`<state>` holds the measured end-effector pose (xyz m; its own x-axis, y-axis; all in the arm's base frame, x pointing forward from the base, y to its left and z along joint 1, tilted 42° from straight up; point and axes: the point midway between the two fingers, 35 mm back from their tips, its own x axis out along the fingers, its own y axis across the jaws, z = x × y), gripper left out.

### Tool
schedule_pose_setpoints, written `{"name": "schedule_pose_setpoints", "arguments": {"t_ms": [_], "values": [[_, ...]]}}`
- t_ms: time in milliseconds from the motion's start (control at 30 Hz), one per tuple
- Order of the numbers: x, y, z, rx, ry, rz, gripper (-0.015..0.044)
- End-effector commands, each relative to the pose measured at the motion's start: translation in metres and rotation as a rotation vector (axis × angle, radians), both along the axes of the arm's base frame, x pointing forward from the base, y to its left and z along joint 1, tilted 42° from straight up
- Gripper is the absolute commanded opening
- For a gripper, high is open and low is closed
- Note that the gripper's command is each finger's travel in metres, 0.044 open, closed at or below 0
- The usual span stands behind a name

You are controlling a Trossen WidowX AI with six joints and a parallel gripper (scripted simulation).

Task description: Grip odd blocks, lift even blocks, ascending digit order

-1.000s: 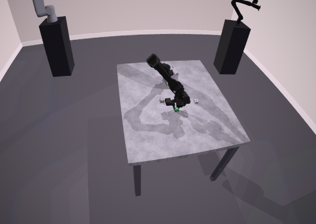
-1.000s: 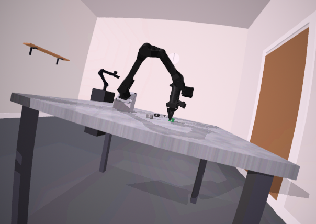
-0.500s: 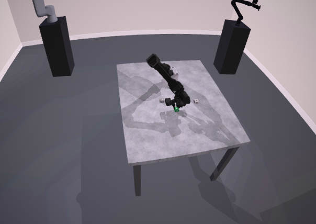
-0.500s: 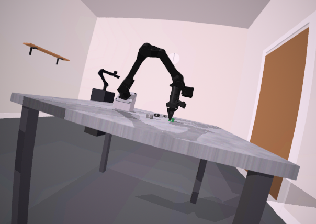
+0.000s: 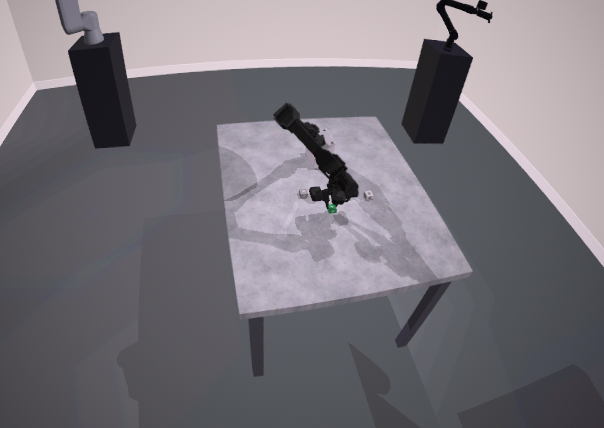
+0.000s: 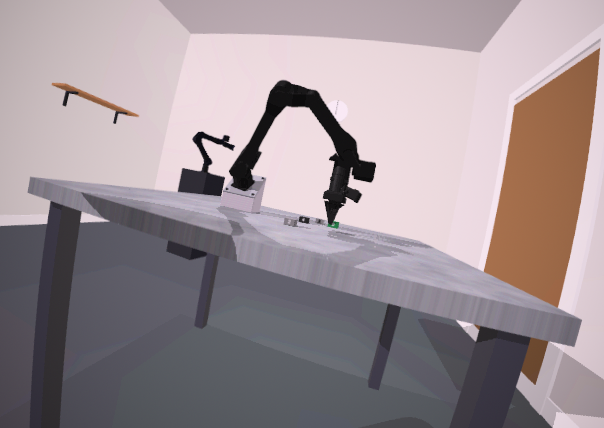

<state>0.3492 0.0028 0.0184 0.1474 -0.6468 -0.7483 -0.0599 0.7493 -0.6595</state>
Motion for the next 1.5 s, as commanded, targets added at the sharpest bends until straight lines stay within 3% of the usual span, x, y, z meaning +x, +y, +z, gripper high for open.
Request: {"name": "schedule_pose_setpoints", "arguments": {"t_ms": [0, 900, 1267, 1467], "values": [[0.000, 0.000, 0.001, 0.000, -0.003, -0.005, 0.0120], [0.002, -0.010, -0.010, 0.000, -0.003, -0.005, 0.0120], [0.002, -0.010, -0.010, 0.000, -0.003, -0.005, 0.0400], [-0.003, 0.014, 0.017, 0.001, -0.003, -0.005, 0.0400]]}}
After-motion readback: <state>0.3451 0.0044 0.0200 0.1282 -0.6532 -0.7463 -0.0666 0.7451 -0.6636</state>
